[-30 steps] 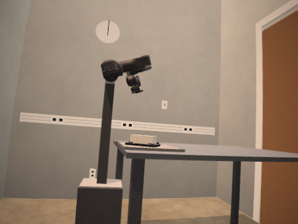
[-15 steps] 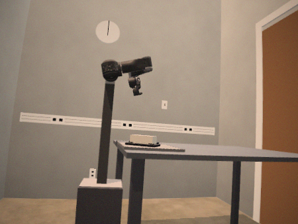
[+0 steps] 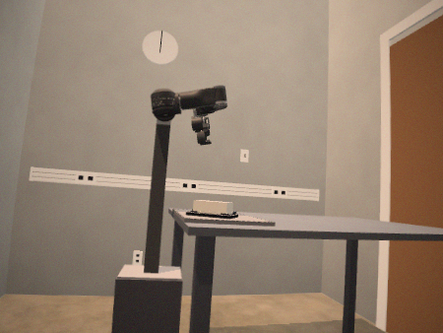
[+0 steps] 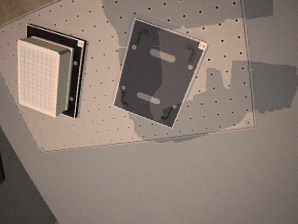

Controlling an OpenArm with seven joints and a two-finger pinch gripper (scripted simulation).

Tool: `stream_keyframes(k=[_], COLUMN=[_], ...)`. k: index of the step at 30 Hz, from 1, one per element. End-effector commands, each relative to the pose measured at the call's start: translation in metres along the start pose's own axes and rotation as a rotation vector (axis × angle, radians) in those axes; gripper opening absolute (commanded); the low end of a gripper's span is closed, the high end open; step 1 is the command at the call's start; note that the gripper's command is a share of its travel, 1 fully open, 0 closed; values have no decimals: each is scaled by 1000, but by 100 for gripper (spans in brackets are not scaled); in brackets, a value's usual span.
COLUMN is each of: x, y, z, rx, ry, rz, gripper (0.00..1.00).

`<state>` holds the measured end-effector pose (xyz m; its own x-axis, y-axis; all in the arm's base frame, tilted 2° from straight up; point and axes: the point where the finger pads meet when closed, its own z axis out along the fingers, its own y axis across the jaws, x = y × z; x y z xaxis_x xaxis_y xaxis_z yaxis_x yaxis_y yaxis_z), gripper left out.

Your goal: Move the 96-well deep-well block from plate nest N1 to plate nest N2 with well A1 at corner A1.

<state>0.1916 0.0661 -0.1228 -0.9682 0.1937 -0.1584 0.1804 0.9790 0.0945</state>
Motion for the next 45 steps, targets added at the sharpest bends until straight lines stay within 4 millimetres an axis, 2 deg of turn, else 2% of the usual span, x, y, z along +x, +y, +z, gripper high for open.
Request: stream_keyframes(k=[1,3,15,20,32,37,45], x=[-2,-4,-4,-8,-8,-13,-13], y=[-11,-26,-26,-65,-65,-103,-103], z=[7,16,16,41,41,64,64], rx=[35,75,75,139,139,139,139], ry=[34,83,83,162,162,162,162], rz=[69,151,151,283,283,282,282], gripper=[77,77,77,77,77,77,77])
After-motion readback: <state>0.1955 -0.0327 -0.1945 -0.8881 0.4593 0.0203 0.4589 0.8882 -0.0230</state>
